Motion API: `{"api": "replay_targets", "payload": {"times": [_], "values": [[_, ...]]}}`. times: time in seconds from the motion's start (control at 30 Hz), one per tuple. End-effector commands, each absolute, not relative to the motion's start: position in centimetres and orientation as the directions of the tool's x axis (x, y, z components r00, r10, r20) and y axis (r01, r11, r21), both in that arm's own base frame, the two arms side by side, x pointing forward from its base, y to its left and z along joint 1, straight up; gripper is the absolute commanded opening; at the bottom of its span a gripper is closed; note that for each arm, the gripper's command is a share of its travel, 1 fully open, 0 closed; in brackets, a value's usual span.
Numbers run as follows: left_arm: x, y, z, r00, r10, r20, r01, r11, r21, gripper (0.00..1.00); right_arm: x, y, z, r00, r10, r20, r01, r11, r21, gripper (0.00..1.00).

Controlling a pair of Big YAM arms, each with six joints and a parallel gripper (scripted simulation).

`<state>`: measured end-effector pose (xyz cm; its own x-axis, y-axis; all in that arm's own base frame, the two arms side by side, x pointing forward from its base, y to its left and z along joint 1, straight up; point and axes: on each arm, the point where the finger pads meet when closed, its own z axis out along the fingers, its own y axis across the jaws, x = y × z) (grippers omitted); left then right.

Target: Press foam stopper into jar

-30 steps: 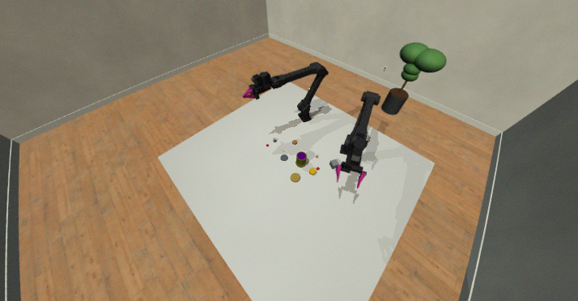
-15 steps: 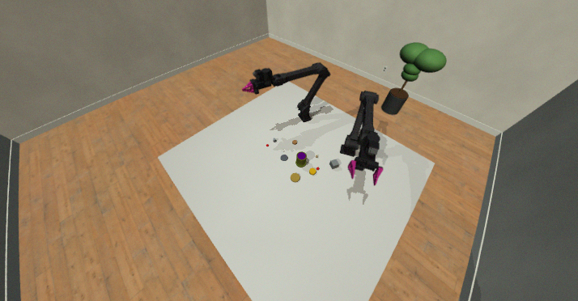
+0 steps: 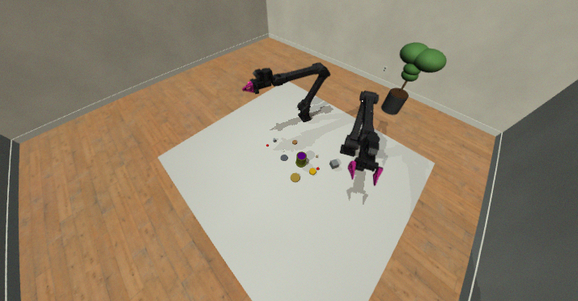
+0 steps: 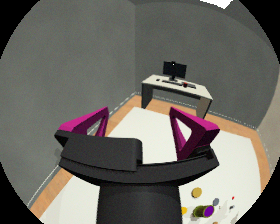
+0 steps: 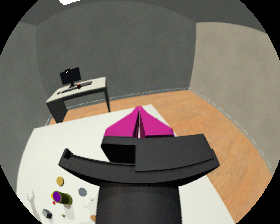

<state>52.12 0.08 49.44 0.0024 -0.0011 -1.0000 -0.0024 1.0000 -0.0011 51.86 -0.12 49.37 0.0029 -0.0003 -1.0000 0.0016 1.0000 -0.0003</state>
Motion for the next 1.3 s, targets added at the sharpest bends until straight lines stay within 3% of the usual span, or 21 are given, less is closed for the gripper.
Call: {"api": "replay_targets", "payload": {"times": [0.0,1.27], "values": [[51.5,-0.8,50.9,0.032,0.005,-0.999,0.015,1.000,0.005,0.98,52.3,0.4,51.2,0.032,0.008,-0.999,-0.008,1.000,0.008,0.00],[51.5,-0.7,50.1,0.013,0.008,-1.000,0.014,1.000,0.008,0.98,52.4,0.5,49.6,0.002,0.008,-1.000,-0.011,1.000,0.008,0.00]]}}
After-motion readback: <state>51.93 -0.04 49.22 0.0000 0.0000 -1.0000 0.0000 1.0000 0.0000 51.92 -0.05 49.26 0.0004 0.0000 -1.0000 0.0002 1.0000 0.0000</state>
